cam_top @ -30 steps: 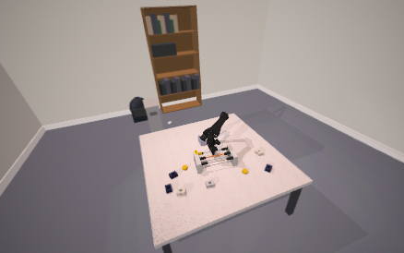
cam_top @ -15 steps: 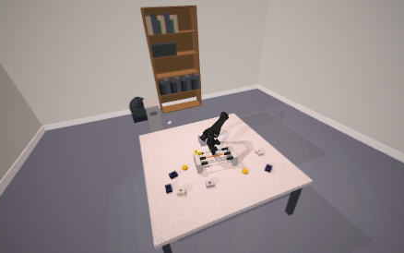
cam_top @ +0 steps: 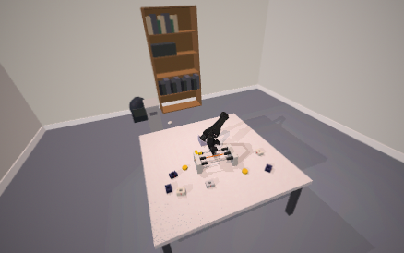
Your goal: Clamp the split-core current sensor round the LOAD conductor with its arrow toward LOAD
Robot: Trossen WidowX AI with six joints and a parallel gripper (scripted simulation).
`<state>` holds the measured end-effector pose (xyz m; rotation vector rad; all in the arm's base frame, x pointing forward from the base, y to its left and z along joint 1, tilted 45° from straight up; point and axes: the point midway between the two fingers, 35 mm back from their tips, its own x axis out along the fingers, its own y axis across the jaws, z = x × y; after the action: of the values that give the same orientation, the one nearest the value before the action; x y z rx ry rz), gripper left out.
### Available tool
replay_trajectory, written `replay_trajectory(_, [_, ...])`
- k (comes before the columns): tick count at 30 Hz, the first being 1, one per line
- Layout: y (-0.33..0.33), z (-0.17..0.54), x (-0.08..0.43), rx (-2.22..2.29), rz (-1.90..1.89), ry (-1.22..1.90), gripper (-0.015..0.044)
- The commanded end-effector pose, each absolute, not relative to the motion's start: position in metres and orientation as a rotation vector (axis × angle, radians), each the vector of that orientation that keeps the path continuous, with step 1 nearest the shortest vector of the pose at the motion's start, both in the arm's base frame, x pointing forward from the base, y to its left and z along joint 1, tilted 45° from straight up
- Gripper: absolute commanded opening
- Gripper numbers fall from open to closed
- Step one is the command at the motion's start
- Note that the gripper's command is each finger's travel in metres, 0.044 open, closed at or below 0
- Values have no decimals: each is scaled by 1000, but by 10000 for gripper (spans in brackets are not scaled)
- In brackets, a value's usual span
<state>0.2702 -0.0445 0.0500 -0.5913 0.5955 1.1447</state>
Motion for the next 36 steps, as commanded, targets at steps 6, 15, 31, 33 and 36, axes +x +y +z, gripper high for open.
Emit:
replay_trajectory(6, [-44,50,270,-591,1146,595,225])
replay_trajectory(15, [-47,53,270,-596,1129,588,47])
replay_trajectory(31, [-46,51,268,-581,1187,614,0])
replay_trajectory(33, [-46,51,267,-574,1212,622,0])
replay_trajectory(36, [-45,51,266,-572,1222,626,0])
